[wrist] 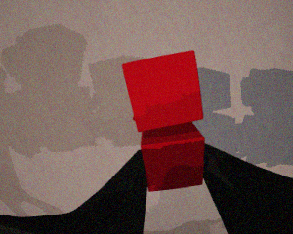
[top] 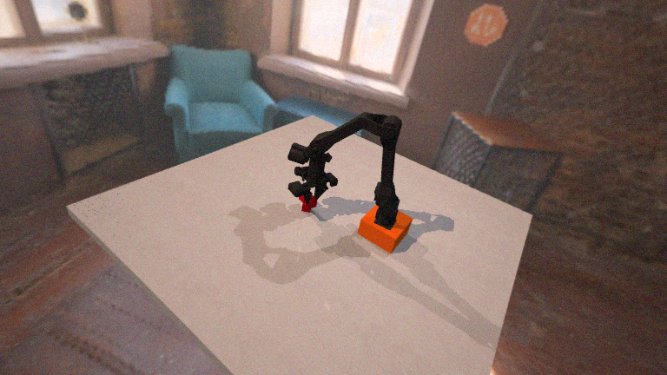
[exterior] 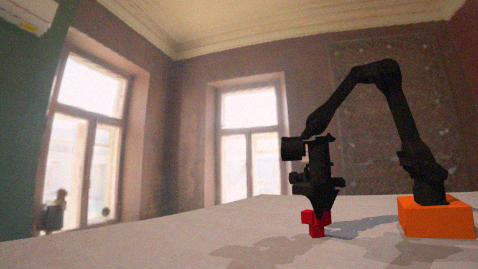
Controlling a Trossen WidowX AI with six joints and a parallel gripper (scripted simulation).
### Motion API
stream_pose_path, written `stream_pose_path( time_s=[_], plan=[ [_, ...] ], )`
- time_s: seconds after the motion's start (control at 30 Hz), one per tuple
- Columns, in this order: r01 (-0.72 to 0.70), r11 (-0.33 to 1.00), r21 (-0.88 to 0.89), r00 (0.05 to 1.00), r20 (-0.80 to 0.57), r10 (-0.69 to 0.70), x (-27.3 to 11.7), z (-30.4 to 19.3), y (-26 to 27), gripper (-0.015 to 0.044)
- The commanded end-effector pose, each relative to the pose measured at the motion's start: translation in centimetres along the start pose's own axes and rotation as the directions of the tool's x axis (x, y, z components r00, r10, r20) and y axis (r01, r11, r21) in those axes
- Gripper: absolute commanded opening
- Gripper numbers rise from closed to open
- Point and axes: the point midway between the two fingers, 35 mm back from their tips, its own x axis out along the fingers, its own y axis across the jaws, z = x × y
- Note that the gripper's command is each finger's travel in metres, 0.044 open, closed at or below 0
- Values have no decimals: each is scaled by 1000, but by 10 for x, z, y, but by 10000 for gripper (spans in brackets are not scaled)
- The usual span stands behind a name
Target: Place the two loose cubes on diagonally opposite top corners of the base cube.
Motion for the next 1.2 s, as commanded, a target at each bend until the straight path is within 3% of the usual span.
stream_pose_path(
  time_s=[0.0,0.03,0.17,1.17],
  plan=[
    [2,1000,3,1000,2,-2,0,0,0,105],
    [2,1000,3,1000,2,-2,0,0,0,105],
    [2,1000,3,1000,2,-2,0,0,0,205],
    [0,1000,0,1000,0,0,-35,0,0,205]
  ],
)
